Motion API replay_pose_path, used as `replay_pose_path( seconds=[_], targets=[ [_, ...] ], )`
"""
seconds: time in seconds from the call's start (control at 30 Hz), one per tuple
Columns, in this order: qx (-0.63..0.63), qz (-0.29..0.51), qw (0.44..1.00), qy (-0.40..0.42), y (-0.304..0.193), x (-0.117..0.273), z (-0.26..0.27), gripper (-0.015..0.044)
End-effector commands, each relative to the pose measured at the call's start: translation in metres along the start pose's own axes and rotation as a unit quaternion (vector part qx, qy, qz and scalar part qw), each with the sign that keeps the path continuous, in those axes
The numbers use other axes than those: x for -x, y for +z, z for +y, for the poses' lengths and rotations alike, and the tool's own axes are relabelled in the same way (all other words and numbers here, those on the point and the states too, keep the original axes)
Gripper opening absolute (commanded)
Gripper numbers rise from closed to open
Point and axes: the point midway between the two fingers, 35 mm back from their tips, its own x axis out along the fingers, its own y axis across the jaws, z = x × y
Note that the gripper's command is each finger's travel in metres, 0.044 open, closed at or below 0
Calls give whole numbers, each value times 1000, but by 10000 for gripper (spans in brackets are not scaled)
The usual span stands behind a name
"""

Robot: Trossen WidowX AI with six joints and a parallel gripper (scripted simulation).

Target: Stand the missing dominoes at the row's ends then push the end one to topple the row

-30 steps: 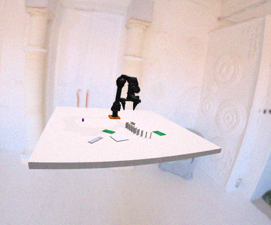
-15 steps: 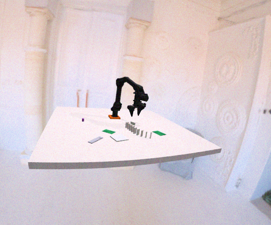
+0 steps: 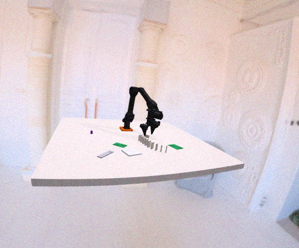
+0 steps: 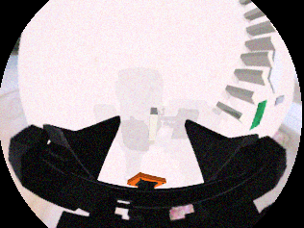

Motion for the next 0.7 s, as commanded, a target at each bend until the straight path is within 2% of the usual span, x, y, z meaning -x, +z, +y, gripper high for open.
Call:
replay_pose_path(
  seconds=[0.0,0.53,0.67],
  targets=[
    [-2,-7,1000,1,2,-5,0,440],
    [-2,-7,1000,1,2,-20,0,440],
    [-2,-7,1000,1,2,-20,0,335]
  ],
)
